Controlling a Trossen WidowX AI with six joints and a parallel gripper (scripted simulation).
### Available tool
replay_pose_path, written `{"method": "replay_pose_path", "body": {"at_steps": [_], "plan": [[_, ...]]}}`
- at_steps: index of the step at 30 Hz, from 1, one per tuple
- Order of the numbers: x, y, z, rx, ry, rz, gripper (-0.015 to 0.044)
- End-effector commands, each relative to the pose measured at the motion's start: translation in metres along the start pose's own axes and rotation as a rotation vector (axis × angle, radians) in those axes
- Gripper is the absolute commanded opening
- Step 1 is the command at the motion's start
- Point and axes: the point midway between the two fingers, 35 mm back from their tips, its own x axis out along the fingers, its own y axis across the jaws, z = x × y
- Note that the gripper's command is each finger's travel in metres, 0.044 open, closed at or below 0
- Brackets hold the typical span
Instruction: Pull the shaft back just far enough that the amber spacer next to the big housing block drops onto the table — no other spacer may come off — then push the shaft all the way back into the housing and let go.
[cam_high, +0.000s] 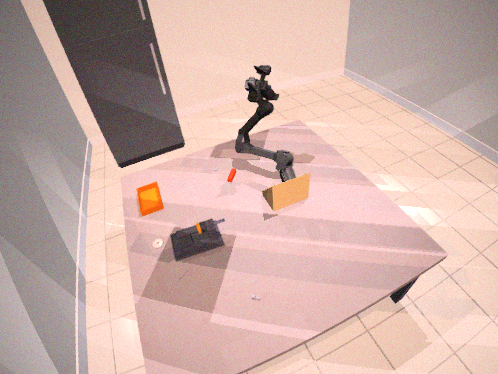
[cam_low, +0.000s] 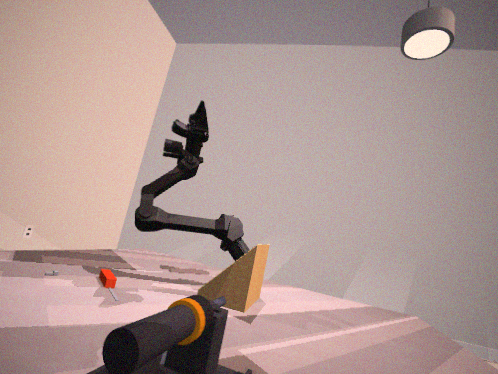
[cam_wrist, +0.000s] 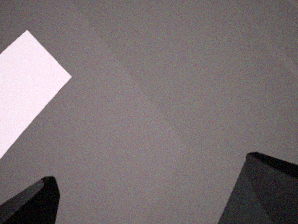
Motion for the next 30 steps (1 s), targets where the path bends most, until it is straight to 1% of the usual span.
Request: {"method": "replay_pose_path", "body": {"at_steps": [1, 2, 4, 10, 14, 20, 22, 30], "plan": [[0.001, 0.0, 0.0, 0.001, -0.004, -0.001, 0.0426], [0.002, 0.0, -0.001, 0.003, -0.014, -0.005, 0.044], [0.008, -0.001, -0.004, 0.012, -0.048, -0.021, 0.044], [0.028, -0.01, -0.036, 0.066, -0.094, -0.081, 0.044], [0.051, -0.028, -0.064, 0.115, -0.145, -0.143, 0.044], [0.088, -0.078, -0.098, 0.217, -0.235, -0.251, 0.044], [0.096, -0.099, -0.101, 0.202, -0.253, -0.285, 0.044], [0.122, -0.175, -0.113, 0.303, -0.367, -0.406, 0.044]]}}
